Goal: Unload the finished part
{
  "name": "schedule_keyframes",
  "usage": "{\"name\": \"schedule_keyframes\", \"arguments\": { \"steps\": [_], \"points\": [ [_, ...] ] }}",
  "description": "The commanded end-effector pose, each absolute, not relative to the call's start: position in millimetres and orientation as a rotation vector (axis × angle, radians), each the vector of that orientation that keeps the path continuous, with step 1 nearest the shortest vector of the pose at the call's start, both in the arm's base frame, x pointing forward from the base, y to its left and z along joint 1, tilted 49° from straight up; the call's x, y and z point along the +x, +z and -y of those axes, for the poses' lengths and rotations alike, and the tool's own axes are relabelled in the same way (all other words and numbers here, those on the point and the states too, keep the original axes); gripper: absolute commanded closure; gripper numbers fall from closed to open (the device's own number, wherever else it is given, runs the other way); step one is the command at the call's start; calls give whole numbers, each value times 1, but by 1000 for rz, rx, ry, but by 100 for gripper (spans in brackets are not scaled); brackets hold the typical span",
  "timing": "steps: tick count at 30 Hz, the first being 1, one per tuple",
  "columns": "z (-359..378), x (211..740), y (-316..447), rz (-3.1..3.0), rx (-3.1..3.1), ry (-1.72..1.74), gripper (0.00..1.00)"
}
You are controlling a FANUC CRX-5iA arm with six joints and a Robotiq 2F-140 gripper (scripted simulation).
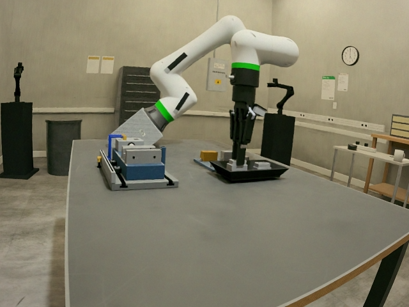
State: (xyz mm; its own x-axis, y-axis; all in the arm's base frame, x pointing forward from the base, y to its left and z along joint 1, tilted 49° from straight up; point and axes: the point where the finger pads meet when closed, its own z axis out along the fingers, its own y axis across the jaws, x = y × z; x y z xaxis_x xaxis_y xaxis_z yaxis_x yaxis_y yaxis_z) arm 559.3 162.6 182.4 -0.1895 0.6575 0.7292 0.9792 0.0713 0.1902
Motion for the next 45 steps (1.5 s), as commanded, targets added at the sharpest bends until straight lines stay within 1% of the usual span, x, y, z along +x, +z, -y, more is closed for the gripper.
{"name": "schedule_keyframes", "arguments": {
  "steps": [1,45],
  "points": [
    [-162,560,183,1899,-1621,-932,90],
    [-171,561,175,1899,-1621,-932,90]
  ]
}}
